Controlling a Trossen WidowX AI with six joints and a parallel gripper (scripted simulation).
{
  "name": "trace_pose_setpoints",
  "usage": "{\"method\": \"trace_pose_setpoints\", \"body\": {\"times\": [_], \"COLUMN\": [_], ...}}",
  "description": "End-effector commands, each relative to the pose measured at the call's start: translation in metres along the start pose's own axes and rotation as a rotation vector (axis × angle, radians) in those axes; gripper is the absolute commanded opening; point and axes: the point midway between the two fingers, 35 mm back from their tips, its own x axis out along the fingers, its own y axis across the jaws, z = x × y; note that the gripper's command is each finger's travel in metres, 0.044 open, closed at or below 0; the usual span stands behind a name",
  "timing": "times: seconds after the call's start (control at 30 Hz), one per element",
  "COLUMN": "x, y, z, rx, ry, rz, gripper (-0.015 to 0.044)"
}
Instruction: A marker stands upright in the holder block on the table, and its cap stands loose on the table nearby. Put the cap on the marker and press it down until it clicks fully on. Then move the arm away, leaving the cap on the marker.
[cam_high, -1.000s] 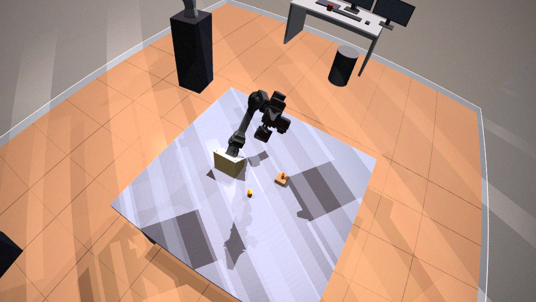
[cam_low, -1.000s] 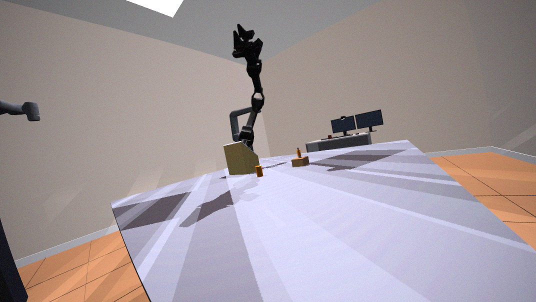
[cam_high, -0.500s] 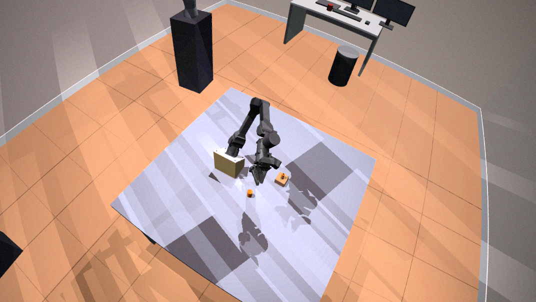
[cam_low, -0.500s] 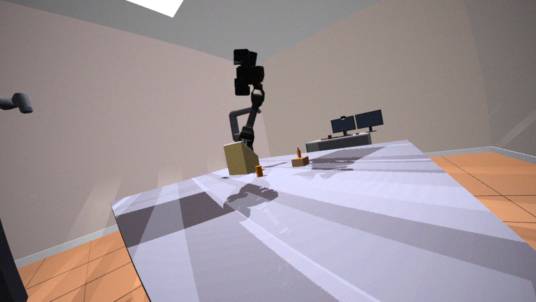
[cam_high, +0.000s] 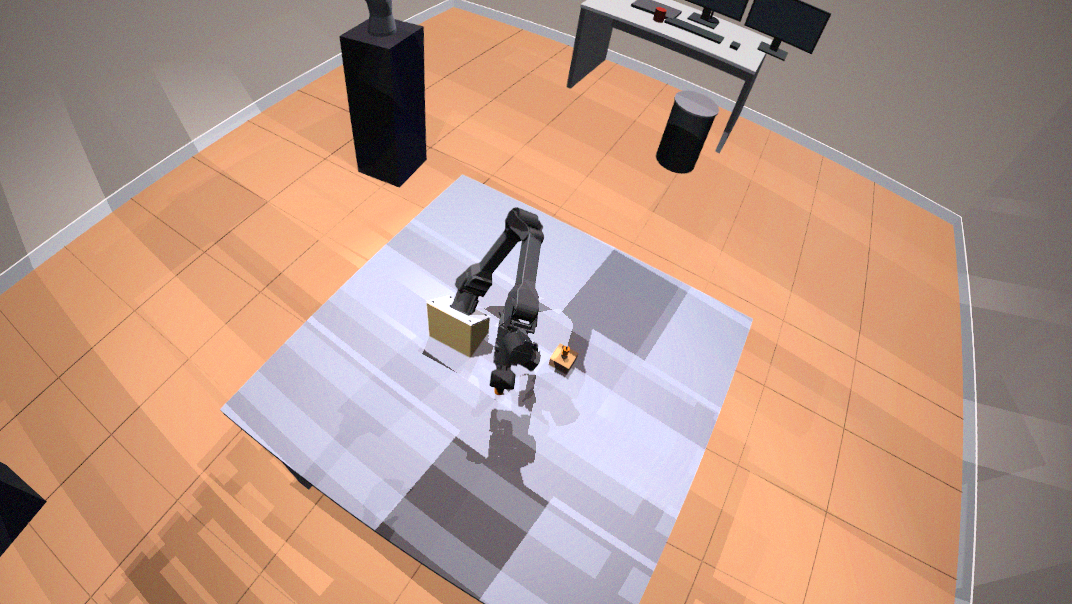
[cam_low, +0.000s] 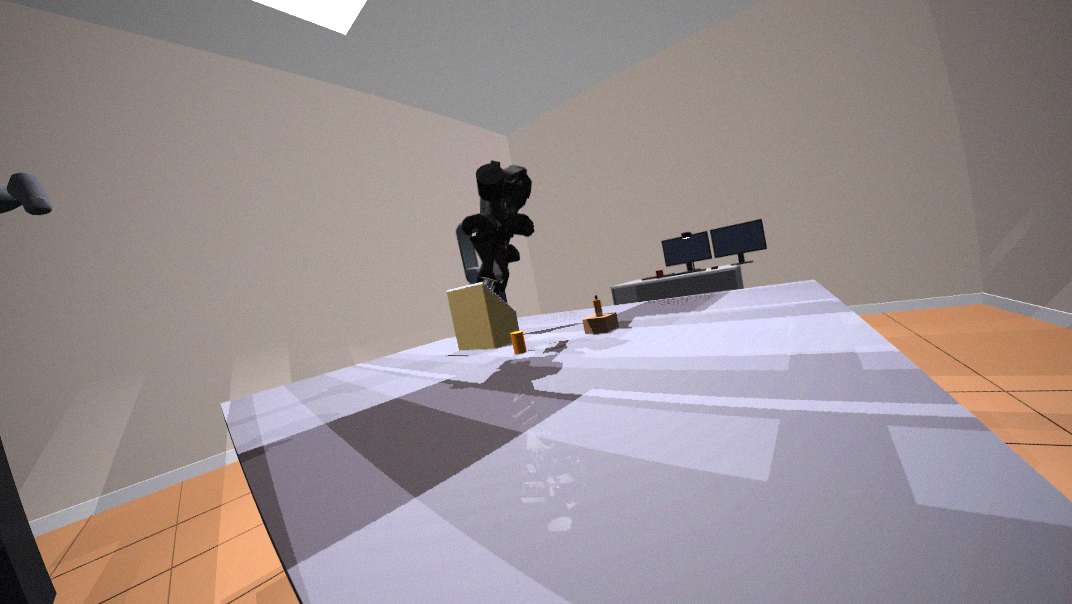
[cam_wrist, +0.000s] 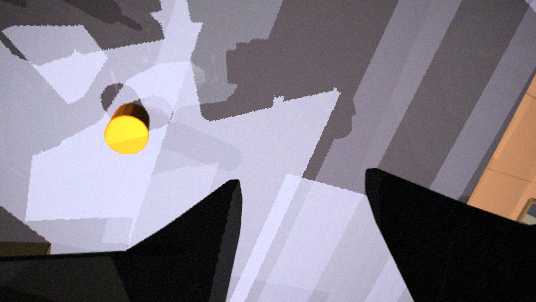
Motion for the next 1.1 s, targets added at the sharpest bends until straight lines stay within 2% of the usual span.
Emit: {"method": "trace_pose_setpoints", "body": {"times": [0.0, 0.1, 0.4, 0.57, 1.07], "x": [0.030, 0.037, 0.034, 0.067, 0.083], "y": [0.060, 0.080, 0.088, 0.100, 0.106], "z": [-0.002, -0.002, -0.001, -0.001, -0.001], "rx": [0.137, 0.197, 0.197, 0.197, 0.196], "ry": [0.011, 0.021, 0.022, 0.021, 0.020], "rz": [0.284, 0.387, 0.387, 0.389, 0.389], "gripper": [0.0252, 0.0252, 0.0252, 0.0252, 0.0252]}}
